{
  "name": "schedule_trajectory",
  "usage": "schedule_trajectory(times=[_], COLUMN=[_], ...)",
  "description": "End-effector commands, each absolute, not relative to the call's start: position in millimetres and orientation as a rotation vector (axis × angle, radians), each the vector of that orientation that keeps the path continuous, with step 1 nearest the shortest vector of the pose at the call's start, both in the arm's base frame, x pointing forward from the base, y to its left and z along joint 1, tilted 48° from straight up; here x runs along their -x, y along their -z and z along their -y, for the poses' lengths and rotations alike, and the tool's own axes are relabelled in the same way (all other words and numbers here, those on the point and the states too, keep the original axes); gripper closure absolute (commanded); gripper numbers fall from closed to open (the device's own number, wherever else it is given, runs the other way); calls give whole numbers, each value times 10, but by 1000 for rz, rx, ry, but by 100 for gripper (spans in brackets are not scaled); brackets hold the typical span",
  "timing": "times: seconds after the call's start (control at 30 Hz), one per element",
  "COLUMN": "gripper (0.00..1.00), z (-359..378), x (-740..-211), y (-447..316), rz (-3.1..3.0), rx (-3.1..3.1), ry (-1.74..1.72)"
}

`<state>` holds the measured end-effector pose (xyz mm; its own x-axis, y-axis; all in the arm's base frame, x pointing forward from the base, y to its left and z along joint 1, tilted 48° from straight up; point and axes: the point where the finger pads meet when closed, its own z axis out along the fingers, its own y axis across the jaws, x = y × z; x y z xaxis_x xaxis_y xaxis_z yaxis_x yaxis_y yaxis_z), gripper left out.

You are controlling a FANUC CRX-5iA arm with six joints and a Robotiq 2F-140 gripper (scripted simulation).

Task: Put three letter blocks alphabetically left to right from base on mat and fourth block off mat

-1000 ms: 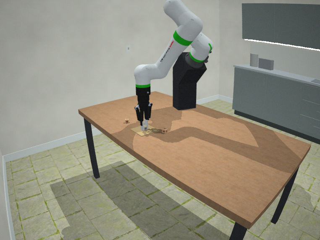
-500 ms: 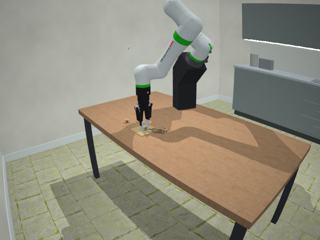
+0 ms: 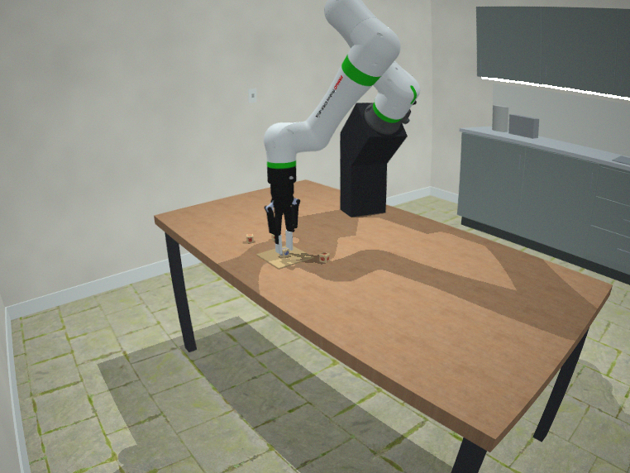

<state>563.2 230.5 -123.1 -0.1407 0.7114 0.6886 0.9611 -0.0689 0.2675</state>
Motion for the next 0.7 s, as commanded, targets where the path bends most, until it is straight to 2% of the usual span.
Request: schedule_trajectory(times=[0.0,0.67], gripper=[75,75], z=[-2194,-1775], x=[-5596,-5453], y=[1125,720], rz=[1877,1877], rx=[1797,1797], ry=[1039,1039])
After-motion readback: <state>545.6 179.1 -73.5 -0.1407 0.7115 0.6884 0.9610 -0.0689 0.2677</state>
